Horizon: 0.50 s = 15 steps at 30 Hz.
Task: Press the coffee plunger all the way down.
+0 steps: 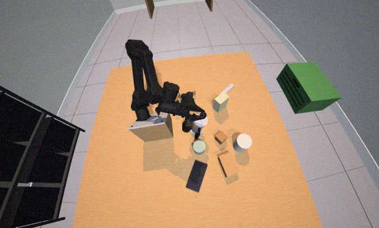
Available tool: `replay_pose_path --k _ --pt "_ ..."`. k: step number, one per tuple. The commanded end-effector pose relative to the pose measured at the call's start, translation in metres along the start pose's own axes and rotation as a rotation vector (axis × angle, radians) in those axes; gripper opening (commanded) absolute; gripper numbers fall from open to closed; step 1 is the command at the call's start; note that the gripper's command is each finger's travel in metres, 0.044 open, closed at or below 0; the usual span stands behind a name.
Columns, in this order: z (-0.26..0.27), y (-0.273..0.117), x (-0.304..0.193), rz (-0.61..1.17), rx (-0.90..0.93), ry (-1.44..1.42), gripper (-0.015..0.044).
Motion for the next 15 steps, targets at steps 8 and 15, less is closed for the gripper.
replay_pose_path --k 8,15 --pt "-0.0012 0.0138 -0.0216 0.074 0.000 0.055 0.0128" --pt "-0.0023 0.0163 -0.0195 0.074 0.001 0.055 0.0128"
Point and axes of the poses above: the point midway between the two fingers, 35 mm back from their tips, its own y axis out along the fingers, its own z axis across the jaws, x = y × z, the point moved 9 cm from there along -y, back along the fingers, and after that the axes turned 6 degrees about y, right-handed, at the moved point
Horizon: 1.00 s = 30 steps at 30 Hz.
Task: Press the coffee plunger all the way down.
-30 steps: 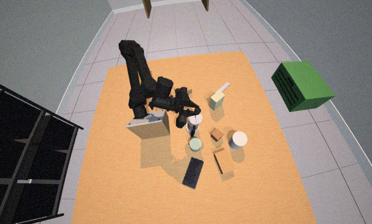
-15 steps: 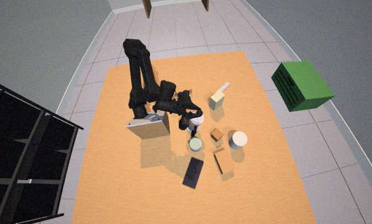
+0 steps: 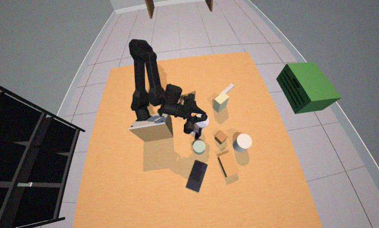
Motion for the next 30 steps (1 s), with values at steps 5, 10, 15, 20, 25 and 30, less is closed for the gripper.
replay_pose_path --k 5,10,15,20,25,30 --pt "-0.0016 0.0059 -0.0092 0.054 0.006 0.037 0.0128" --pt "-0.0022 0.0068 -0.0084 0.054 0.006 0.037 0.0128" --pt "-0.0028 0.0073 -0.0079 0.054 0.007 0.037 0.0128" --pt "-0.0033 0.0081 -0.0072 0.054 0.007 0.037 0.0128" --pt "-0.0037 0.0089 -0.0065 0.054 0.006 0.037 0.0128" --pt "-0.0040 0.0096 -0.0060 0.054 0.006 0.037 0.0128"
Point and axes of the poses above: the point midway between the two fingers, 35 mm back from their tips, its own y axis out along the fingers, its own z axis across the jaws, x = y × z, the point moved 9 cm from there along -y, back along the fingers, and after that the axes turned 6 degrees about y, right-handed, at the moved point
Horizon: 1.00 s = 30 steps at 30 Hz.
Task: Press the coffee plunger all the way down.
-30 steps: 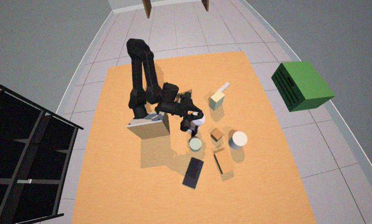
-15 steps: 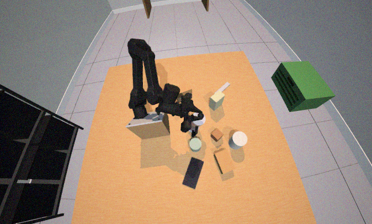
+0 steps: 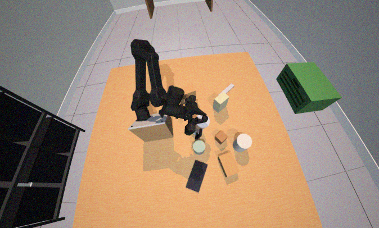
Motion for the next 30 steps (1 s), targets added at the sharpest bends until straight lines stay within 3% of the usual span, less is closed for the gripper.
replay_pose_path --k 1,28,30 --pt "-0.0008 0.0025 -0.0039 0.024 0.003 0.018 0.0128" --pt "-0.0011 0.0027 0.0006 0.007 0.002 0.005 0.0128" --pt "-0.0011 0.0027 0.0006 0.007 0.002 0.005 0.0180"
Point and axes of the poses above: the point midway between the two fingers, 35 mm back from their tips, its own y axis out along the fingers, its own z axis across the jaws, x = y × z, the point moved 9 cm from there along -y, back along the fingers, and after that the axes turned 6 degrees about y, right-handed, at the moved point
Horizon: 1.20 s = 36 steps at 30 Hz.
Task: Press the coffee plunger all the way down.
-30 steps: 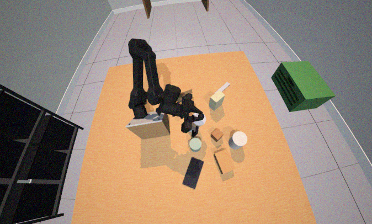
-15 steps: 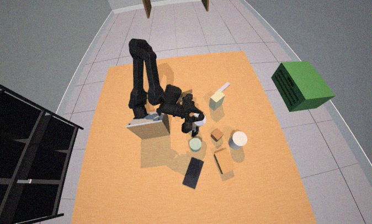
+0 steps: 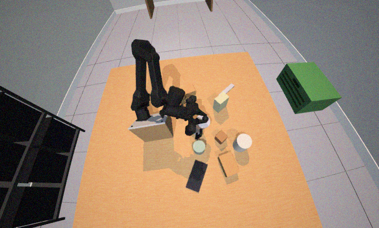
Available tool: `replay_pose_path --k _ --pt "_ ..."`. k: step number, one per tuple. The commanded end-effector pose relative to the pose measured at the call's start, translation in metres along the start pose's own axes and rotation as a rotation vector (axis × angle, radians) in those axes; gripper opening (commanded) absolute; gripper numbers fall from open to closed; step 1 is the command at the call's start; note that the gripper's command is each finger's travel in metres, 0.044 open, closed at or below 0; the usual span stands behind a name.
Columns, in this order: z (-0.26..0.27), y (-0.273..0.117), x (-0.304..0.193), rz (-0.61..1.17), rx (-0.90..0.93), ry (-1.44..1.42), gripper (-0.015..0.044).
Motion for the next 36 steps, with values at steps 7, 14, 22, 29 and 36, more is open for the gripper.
replay_pose_path --k 7,14,22,29,36 --pt "0.000 0.000 0.000 0.001 -0.001 0.001 0.0364" --pt "-0.001 -0.001 0.001 -0.008 -0.004 0.007 0.0440" --pt "0.001 -0.026 0.023 -0.003 -0.012 0.016 0.0440" --pt "0.019 -0.083 0.042 0.022 0.004 0.008 0.0440" --pt "0.020 -0.085 0.042 0.022 0.005 0.008 0.0440"
Point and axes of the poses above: the point midway between the two fingers, 35 mm back from their tips, its own y axis out along the fingers, its own z axis across the jaws, x = y × z, the point moved 9 cm from there along -y, back along the fingers, and after that the axes turned 6 degrees about y, right-handed, at the moved point
